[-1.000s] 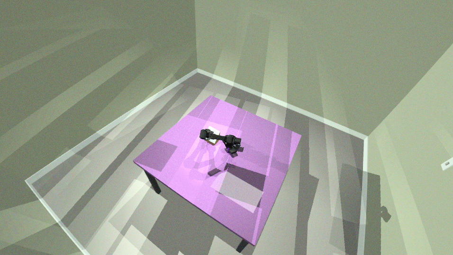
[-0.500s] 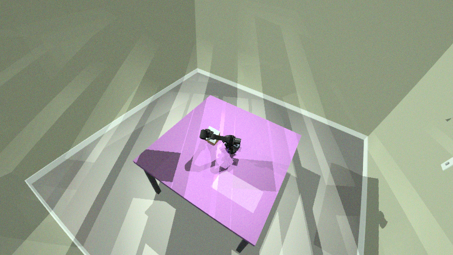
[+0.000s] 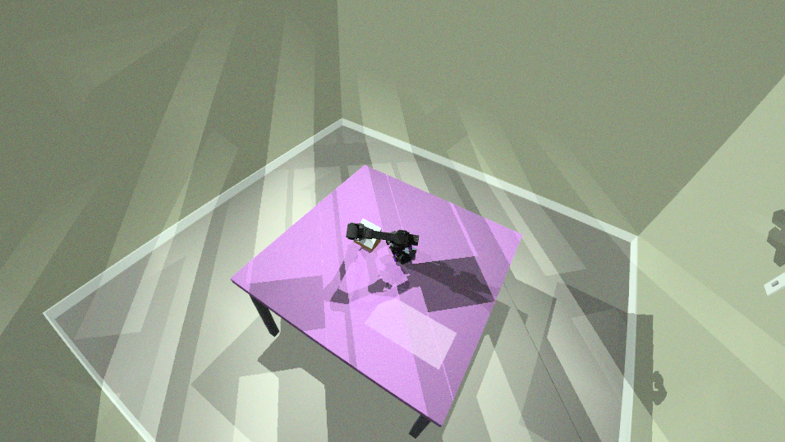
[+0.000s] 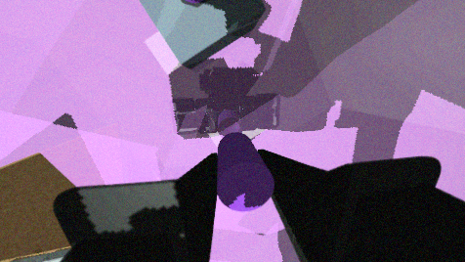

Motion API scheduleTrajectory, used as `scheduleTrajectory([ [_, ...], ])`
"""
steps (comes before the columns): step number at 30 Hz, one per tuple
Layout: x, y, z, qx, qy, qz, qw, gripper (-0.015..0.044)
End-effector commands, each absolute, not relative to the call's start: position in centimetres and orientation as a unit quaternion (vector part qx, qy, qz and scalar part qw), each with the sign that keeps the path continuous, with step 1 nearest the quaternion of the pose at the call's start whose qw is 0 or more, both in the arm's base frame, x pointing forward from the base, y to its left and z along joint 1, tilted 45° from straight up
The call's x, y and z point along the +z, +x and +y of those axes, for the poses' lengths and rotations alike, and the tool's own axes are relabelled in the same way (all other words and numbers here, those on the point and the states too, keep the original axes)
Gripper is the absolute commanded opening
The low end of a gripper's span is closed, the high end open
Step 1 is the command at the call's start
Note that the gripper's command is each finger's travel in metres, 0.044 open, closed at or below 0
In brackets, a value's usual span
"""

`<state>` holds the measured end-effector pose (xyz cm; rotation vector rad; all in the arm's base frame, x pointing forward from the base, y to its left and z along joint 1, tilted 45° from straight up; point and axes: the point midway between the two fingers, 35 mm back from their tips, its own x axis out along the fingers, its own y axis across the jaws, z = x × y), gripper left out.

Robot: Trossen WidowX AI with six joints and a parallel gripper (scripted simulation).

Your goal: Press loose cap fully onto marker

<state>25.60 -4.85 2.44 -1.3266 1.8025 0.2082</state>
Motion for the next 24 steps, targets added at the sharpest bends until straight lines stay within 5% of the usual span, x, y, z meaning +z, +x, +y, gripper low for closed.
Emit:
scheduleTrajectory([
  [1, 3.4, 25.8, -4.0, 0.082, -0.53, 0.721, 0.438, 0.0],
  [24, 3.9, 27.9, 1.0, 0.086, -0.529, 0.719, 0.442, 0.0],
])
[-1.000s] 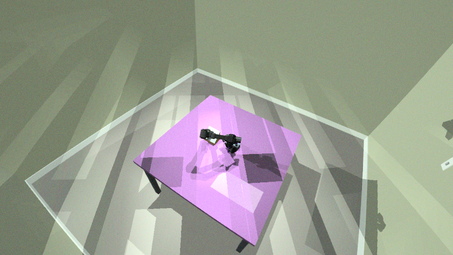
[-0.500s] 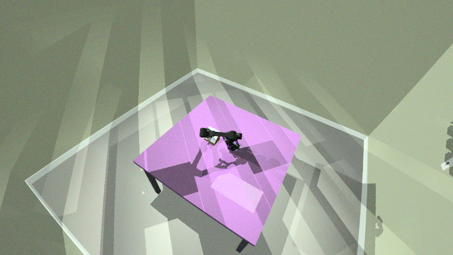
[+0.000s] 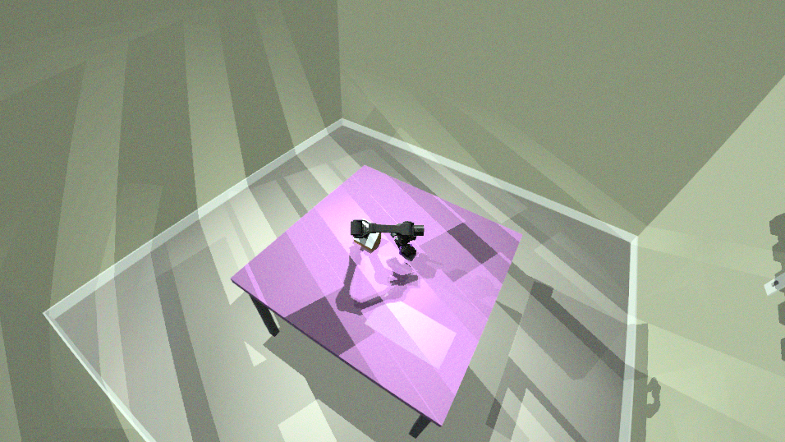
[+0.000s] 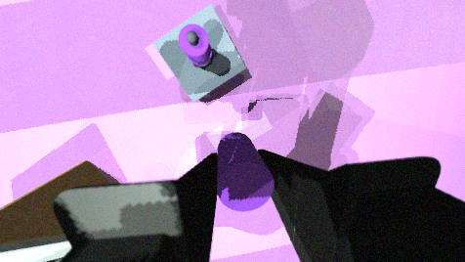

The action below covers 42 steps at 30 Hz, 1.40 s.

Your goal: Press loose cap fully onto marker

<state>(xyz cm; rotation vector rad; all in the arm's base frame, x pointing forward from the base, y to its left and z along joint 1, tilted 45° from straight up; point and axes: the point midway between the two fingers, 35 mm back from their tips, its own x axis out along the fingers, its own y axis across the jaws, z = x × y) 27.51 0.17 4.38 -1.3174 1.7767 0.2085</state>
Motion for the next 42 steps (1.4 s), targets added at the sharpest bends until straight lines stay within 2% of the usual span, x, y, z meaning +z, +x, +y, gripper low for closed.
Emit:
scheduleTrajectory([
  [1, 3.8, 28.0, 1.3, 0.086, -0.529, 0.719, 0.442, 0.0],
  [26, 1.5, 30.0, 8.3, 0.083, -0.529, 0.72, 0.441, 0.0],
  [42, 0.4, 30.0, 7.3, 0.083, -0.529, 0.72, 0.441, 0.0],
])
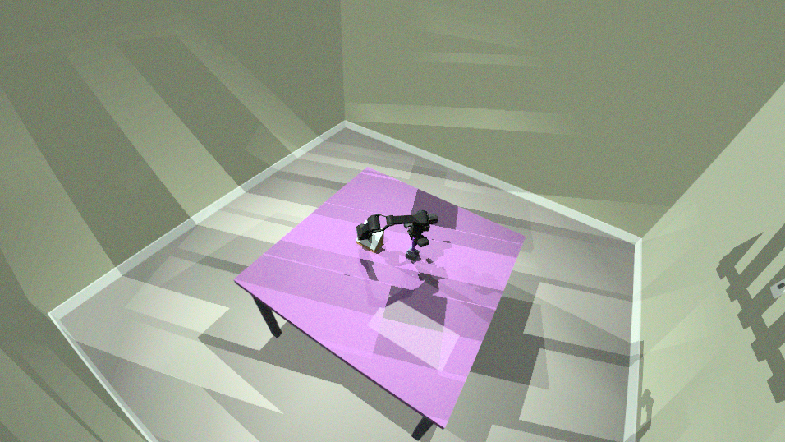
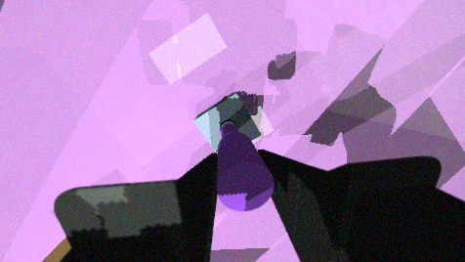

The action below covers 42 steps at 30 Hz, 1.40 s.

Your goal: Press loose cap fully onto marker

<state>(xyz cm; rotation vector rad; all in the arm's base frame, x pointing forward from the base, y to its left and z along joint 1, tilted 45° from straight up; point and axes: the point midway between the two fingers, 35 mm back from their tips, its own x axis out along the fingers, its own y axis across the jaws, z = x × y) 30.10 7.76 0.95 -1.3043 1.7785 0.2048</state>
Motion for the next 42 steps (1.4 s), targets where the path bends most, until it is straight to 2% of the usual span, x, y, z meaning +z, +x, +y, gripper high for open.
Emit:
scheduleTrajectory([
  [1, 0.3, 30.0, 7.2, 0.083, -0.529, 0.72, 0.441, 0.0],
  [42, -2.8, 29.7, 4.2, 0.082, -0.529, 0.72, 0.441, 0.0],
])
